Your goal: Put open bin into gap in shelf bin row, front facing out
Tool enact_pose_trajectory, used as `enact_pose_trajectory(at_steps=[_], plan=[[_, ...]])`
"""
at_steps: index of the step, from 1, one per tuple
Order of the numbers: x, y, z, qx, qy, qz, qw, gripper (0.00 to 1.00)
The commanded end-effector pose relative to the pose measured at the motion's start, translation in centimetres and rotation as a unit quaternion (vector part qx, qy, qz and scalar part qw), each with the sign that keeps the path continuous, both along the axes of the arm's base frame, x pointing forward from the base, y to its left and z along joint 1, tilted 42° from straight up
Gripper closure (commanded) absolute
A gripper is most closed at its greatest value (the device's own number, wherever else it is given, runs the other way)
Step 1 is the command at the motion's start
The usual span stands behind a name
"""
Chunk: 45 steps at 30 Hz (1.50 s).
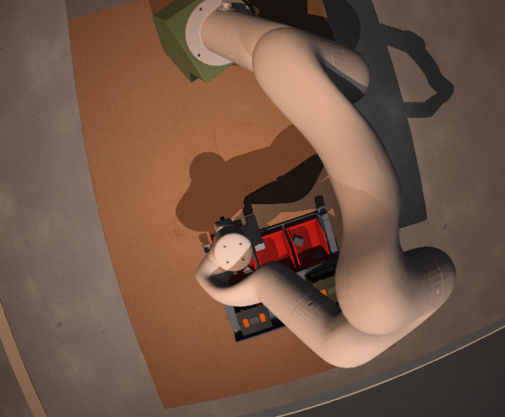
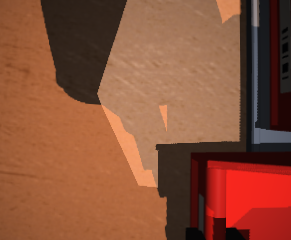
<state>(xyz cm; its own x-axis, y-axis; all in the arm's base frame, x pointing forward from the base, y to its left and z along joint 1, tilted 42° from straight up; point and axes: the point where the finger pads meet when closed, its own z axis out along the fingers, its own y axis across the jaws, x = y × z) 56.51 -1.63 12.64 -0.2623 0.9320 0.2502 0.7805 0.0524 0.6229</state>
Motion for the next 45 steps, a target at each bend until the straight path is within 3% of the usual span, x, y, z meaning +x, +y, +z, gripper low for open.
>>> enact_pose_trajectory(at_steps=[1, 45], plan=[[0.1, 0.0, 0.1, 0.000, 0.000, 0.000, 1.000, 1.00], [2.4, 0.1, 1.9, 0.000, 0.000, 0.000, 1.000, 1.00]])
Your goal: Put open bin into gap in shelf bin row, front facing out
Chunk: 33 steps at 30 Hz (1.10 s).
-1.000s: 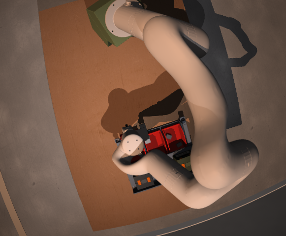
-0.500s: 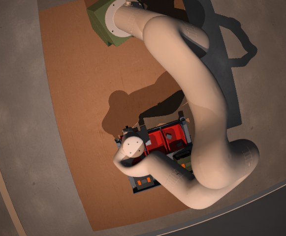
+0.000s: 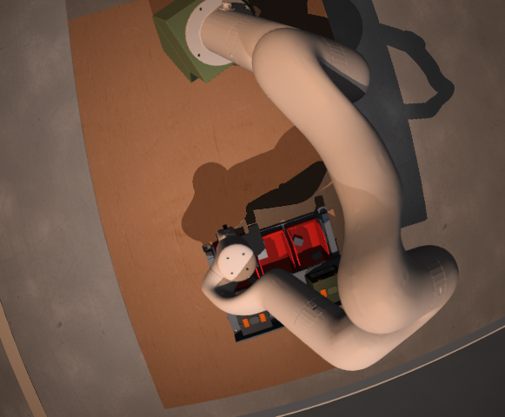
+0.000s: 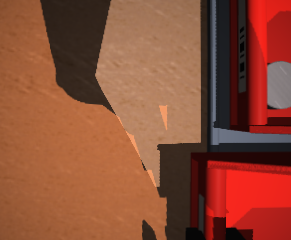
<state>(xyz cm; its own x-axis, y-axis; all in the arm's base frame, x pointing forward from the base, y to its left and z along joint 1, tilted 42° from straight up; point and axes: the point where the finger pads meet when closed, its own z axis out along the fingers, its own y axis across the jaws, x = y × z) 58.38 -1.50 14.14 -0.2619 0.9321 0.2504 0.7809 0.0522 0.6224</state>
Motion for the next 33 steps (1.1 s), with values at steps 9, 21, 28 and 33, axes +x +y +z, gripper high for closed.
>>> enact_pose_trajectory(at_steps=[9, 21, 28, 33], plan=[[0.5, 0.0, 0.4, 0.000, -0.001, 0.000, 1.000, 1.00], [1.3, 0.0, 1.0, 0.000, -0.001, 0.000, 1.000, 1.00], [1.3, 0.0, 1.0, 0.000, -0.001, 0.000, 1.000, 1.00], [2.0, 0.1, 1.6, 0.000, -0.001, 0.000, 1.000, 1.00]])
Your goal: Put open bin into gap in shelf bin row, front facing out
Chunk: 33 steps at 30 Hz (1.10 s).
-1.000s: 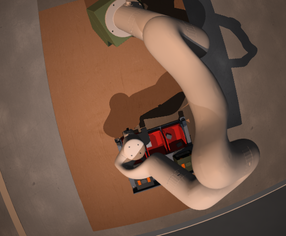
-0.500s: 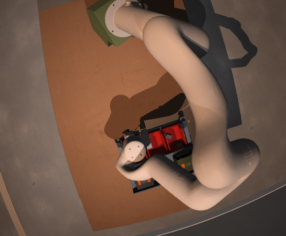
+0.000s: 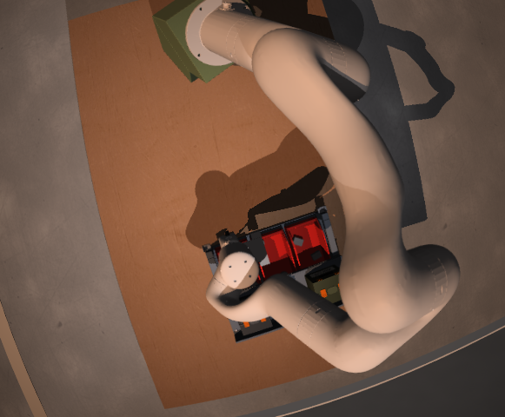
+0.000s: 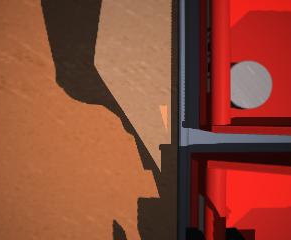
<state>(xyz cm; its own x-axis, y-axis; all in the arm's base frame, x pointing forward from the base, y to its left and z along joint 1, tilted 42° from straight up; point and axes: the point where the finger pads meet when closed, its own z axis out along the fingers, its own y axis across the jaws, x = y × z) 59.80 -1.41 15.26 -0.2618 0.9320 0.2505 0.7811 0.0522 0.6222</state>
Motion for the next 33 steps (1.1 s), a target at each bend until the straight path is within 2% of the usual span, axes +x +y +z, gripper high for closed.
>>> enact_pose_trajectory(at_steps=[1, 29, 33], plan=[[0.61, 0.00, 0.53, 0.000, -0.001, 0.000, 1.000, 1.00], [1.21, 0.04, 1.00, 0.000, -0.001, 0.000, 1.000, 1.00], [1.51, 0.27, 0.46, 0.000, -0.001, 0.000, 1.000, 1.00]])
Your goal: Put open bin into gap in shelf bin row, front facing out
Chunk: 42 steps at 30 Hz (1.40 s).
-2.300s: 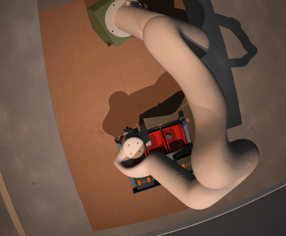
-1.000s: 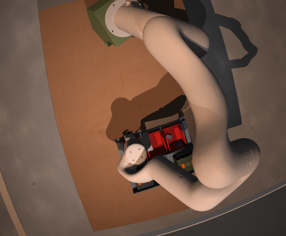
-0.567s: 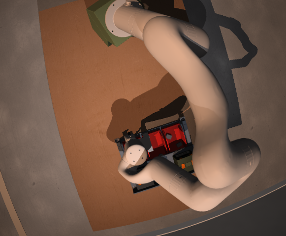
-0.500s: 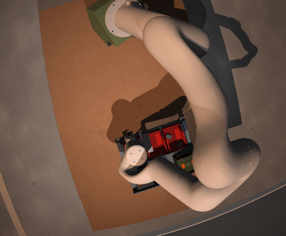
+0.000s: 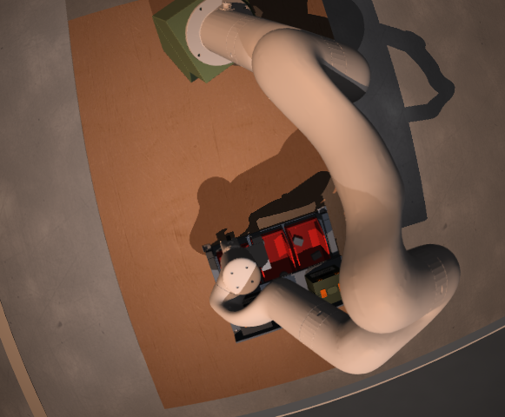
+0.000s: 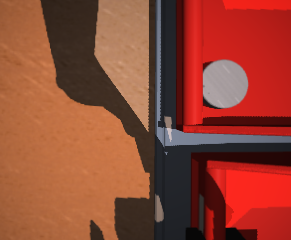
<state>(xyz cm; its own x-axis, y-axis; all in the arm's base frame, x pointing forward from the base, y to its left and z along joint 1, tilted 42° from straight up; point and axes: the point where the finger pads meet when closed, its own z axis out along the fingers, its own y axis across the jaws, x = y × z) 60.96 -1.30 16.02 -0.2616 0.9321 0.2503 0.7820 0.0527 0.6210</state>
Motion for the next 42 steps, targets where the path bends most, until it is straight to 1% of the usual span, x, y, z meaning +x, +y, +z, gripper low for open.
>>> enact_pose_trajectory(at_steps=[1, 30, 31, 42], plan=[[0.44, 0.21, -0.41, 0.000, -0.002, 0.000, 1.000, 1.00], [0.52, 0.26, -0.50, 0.000, -0.002, 0.000, 1.000, 1.00], [0.50, 0.25, -0.52, 0.000, -0.002, 0.000, 1.000, 0.00], [0.50, 0.25, -0.52, 0.000, -0.002, 0.000, 1.000, 0.00]])
